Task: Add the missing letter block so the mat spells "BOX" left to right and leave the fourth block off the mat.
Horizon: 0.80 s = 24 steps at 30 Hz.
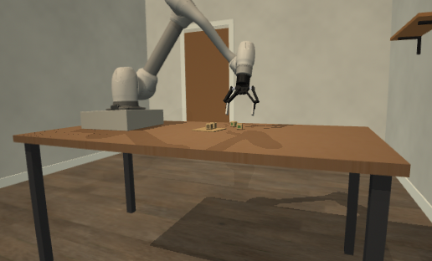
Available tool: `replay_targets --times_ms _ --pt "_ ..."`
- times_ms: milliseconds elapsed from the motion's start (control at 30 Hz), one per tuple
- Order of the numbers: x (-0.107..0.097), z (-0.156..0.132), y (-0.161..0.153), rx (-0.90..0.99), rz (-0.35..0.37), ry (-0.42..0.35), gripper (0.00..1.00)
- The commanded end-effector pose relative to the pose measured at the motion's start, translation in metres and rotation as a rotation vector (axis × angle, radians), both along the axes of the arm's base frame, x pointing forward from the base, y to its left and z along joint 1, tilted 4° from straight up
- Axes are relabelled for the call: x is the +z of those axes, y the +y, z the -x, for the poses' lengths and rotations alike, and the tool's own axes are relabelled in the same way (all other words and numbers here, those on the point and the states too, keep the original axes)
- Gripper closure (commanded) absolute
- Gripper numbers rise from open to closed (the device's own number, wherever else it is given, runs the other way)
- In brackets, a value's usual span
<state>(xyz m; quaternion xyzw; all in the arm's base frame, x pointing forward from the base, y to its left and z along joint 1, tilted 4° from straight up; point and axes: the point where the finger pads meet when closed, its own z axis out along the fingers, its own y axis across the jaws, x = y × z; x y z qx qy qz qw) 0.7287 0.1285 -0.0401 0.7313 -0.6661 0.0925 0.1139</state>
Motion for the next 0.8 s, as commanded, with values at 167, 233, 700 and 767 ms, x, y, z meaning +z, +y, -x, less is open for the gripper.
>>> replay_targets --times_ms 167,233,700,767 --pt "0.000 -0.003 -0.003 0.010 0.003 -0.002 0.00" --pt "0.000 -0.003 -0.004 0.012 0.003 -0.001 0.00" --pt "0.048 -0.004 -0.025 0.177 -0.029 0.058 0.00" --pt "0.067 -0.003 -0.032 0.243 -0.043 0.079 0.00"
